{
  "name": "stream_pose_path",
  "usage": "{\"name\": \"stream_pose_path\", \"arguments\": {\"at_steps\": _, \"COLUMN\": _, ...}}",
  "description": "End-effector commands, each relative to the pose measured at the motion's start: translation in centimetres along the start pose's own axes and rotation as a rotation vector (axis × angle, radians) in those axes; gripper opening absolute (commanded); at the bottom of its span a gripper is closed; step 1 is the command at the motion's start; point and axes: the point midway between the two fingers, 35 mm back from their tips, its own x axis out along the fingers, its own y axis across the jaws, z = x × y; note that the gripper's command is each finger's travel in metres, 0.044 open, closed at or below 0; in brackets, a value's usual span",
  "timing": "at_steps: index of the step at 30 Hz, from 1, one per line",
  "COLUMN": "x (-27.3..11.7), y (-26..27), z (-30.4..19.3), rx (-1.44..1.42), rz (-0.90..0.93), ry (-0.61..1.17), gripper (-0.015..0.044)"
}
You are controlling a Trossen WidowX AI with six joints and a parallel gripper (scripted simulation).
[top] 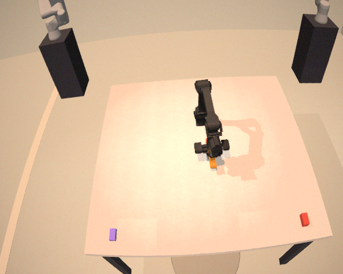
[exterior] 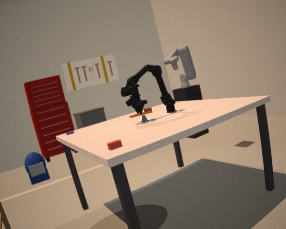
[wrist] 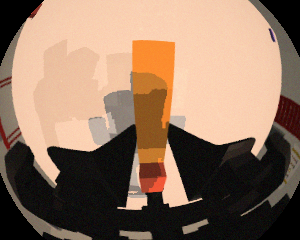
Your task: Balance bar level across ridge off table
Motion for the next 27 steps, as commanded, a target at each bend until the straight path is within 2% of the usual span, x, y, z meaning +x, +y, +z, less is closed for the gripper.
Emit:
{"name": "stream_pose_path", "arguments": {"at_steps": 1, "x": 0.15, "y": 0.0, "z": -0.08, "rx": 0.003, "rz": 0.0, "ry": 0.003, "gripper": 0.0}}
{"name": "stream_pose_path", "arguments": {"at_steps": 27, "x": 0.37, "y": 0.0, "z": -0.09, "rx": 0.003, "rz": 0.0, "ry": 0.003, "gripper": 0.0}}
